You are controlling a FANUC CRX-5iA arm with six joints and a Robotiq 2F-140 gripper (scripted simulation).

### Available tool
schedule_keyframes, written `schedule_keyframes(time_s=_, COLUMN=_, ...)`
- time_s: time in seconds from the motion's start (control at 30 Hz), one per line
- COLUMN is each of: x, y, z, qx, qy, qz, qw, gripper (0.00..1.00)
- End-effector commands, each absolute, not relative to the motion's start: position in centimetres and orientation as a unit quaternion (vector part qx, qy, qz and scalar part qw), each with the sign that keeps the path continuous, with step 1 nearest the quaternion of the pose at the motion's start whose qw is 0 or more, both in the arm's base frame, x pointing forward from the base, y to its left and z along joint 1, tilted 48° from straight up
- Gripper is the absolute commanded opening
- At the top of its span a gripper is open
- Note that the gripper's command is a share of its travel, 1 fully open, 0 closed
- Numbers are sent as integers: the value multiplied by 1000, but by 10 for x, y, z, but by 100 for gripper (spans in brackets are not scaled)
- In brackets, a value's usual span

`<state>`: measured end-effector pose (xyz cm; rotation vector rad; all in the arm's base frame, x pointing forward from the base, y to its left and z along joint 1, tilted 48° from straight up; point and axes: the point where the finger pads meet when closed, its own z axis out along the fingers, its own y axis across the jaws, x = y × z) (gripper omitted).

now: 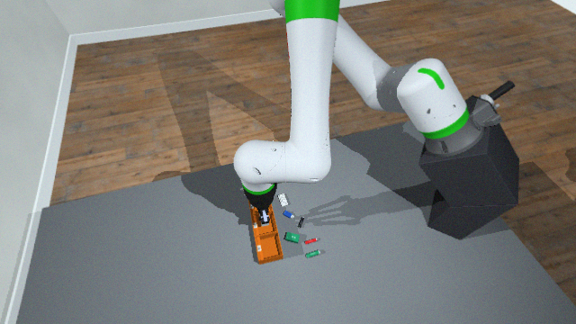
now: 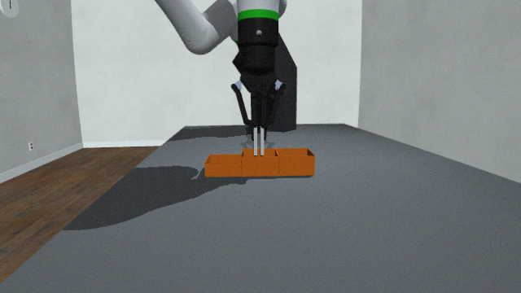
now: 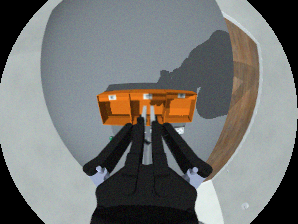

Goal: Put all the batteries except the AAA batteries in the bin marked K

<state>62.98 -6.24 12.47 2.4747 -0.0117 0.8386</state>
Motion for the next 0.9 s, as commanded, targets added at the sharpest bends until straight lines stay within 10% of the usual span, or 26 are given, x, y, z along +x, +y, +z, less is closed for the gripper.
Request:
schedule_keyframes(time_s=0.0, x=627, y=-60, z=128, qx=914, qy=-4, qz=310, qw=261, gripper=5)
schedule_keyframes(time_s=0.87, x=619, y=-2, z=124, qx=914, qy=-4, qz=310, qw=261, gripper=5)
